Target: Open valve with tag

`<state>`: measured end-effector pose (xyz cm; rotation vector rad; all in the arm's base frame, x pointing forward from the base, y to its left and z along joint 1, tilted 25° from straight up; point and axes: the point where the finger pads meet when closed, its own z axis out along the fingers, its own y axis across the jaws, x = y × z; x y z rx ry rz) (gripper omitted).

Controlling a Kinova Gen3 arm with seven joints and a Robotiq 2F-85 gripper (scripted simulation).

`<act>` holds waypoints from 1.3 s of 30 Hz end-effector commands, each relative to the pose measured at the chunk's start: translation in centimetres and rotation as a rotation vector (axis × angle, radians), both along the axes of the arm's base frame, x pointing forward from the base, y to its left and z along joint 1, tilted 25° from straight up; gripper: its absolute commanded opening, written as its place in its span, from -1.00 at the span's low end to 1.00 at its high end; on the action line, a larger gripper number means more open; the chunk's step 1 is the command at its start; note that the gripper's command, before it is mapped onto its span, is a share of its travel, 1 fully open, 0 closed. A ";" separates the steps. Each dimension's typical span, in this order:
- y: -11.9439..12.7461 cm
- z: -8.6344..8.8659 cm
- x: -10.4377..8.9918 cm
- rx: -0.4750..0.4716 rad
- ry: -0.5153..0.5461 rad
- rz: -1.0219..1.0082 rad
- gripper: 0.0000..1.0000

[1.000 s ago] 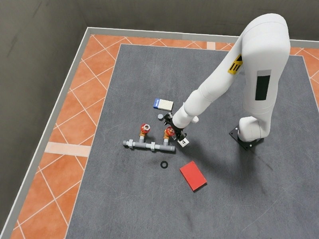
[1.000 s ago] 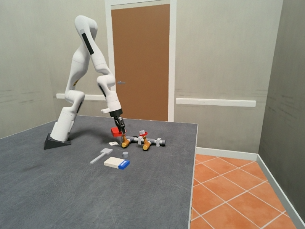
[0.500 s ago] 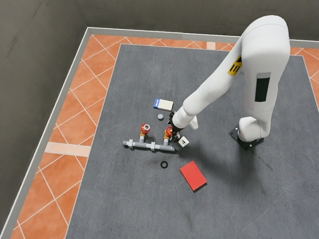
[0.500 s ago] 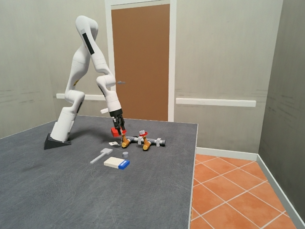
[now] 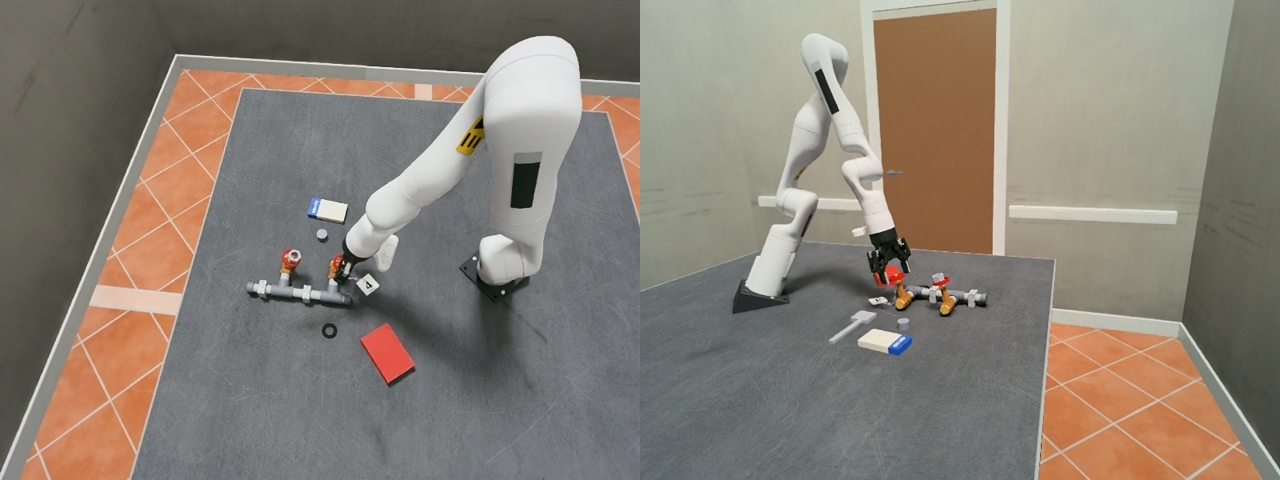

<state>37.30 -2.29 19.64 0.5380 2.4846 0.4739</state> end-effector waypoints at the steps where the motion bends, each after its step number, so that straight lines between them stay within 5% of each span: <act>1: 0.0 0.0 0.0 0.058 0.024 -0.082 1.00; 12: 0.0 0.0 0.0 0.282 0.107 -0.388 1.00; 39: 0.0 0.0 0.0 0.606 0.227 -0.830 1.00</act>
